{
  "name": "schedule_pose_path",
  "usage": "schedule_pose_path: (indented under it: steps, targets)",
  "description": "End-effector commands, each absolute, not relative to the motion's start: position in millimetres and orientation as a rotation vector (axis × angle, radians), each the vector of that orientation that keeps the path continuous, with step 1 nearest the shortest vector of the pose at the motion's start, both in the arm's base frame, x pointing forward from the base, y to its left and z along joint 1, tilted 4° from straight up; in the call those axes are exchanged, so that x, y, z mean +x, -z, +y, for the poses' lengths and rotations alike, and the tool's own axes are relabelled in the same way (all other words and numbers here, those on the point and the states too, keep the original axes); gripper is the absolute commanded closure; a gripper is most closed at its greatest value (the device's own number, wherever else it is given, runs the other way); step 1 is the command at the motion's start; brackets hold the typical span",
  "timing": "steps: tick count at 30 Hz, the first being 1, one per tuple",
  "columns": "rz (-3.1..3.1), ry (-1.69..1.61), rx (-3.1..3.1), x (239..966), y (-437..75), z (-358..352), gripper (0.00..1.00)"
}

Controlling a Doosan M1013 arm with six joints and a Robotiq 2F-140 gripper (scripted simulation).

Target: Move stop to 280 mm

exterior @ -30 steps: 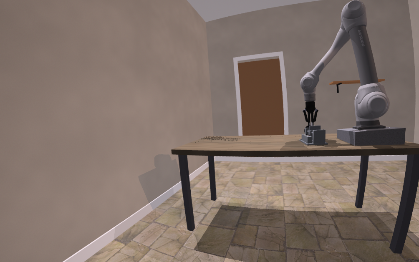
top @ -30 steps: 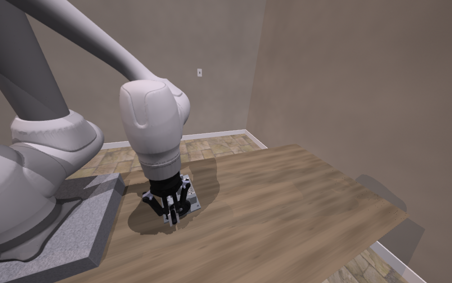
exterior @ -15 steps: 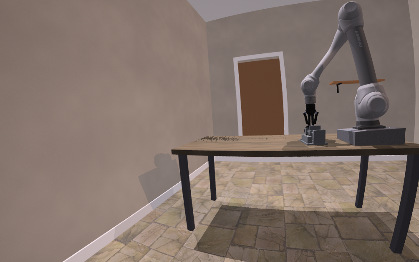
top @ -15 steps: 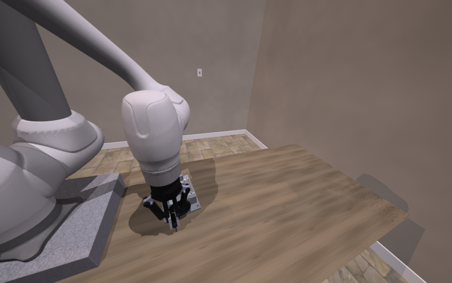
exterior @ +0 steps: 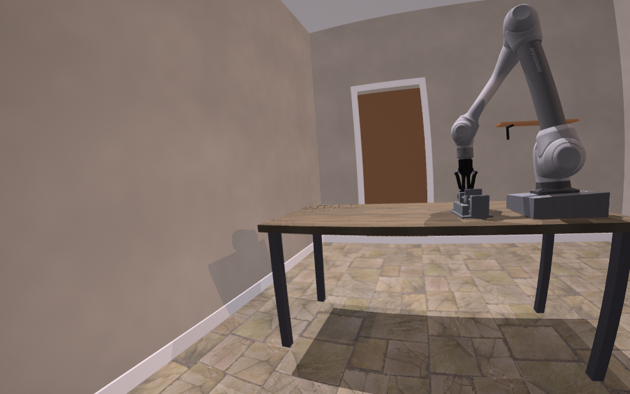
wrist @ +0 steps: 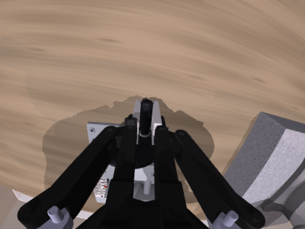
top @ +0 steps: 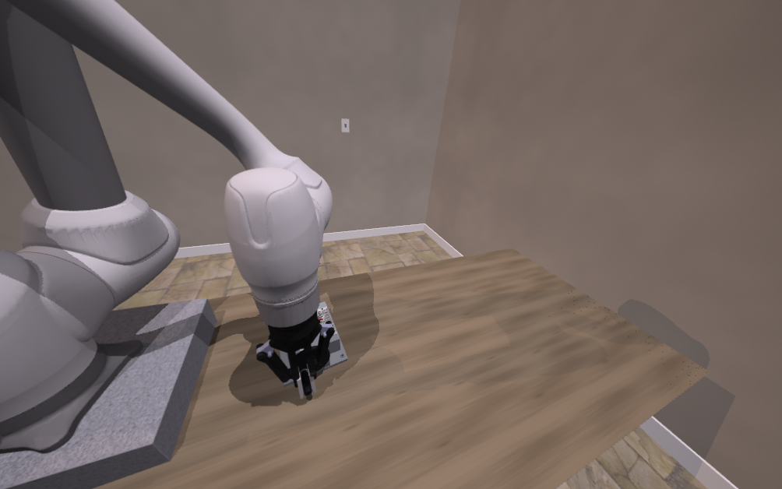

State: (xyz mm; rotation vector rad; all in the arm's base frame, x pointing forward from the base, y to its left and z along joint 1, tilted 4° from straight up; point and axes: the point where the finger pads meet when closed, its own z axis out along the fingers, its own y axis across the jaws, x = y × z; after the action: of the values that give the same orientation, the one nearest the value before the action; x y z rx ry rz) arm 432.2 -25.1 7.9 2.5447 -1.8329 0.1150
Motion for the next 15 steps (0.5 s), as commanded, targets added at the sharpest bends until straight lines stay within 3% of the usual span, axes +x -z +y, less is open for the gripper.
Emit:
schedule_pose_path:
  steps: [1,15]
  targets:
    - [-1.834,-0.115,2.545,436,-6,-24,0.96]
    - [-1.834,-0.115,2.545,459,-4,-16,0.96]
